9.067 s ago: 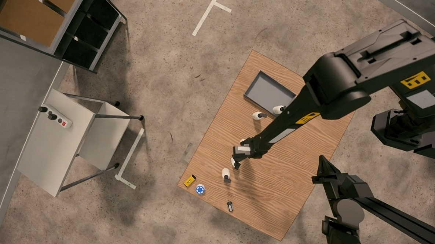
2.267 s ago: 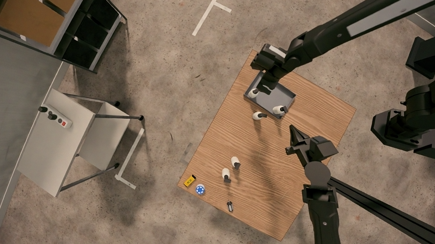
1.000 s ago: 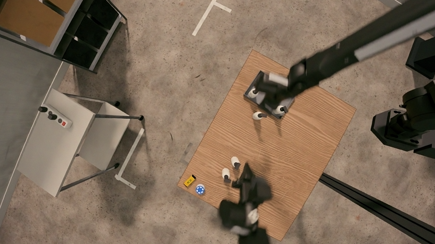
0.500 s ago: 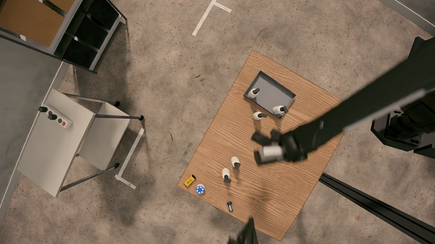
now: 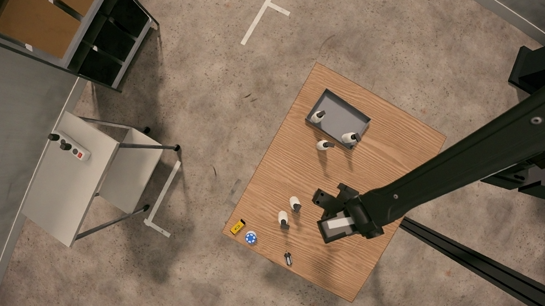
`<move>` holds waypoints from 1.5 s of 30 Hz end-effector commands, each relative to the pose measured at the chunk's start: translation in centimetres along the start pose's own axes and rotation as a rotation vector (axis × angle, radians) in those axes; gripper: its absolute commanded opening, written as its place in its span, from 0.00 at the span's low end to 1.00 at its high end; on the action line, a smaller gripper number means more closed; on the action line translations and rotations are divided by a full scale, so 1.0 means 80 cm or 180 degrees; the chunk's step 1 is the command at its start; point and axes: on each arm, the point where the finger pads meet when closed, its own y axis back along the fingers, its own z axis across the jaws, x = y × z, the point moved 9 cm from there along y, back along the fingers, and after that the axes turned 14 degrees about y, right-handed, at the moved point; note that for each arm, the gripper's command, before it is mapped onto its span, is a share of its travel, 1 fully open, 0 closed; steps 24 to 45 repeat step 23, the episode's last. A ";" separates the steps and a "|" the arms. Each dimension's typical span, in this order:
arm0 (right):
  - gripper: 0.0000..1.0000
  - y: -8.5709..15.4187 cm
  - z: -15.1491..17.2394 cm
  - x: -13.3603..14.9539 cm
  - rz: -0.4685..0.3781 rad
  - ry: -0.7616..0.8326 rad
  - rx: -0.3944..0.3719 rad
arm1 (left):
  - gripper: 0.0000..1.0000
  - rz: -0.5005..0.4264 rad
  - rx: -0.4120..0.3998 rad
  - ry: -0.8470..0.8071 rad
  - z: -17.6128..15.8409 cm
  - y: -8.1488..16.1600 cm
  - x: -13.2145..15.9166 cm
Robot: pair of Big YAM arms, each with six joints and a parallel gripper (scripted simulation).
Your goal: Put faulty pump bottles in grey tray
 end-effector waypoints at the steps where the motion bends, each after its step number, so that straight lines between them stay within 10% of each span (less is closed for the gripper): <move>1: 1.00 0.000 0.002 -0.011 0.0002 -0.0042 0.0021 | 0.00 -0.0012 -0.0048 -0.0182 0.017 0.015 -0.018; 45: 1.00 0.003 -0.001 -0.009 -0.0014 -0.0058 0.0002 | 0.00 -0.0011 -0.0048 -0.0182 0.017 0.015 -0.018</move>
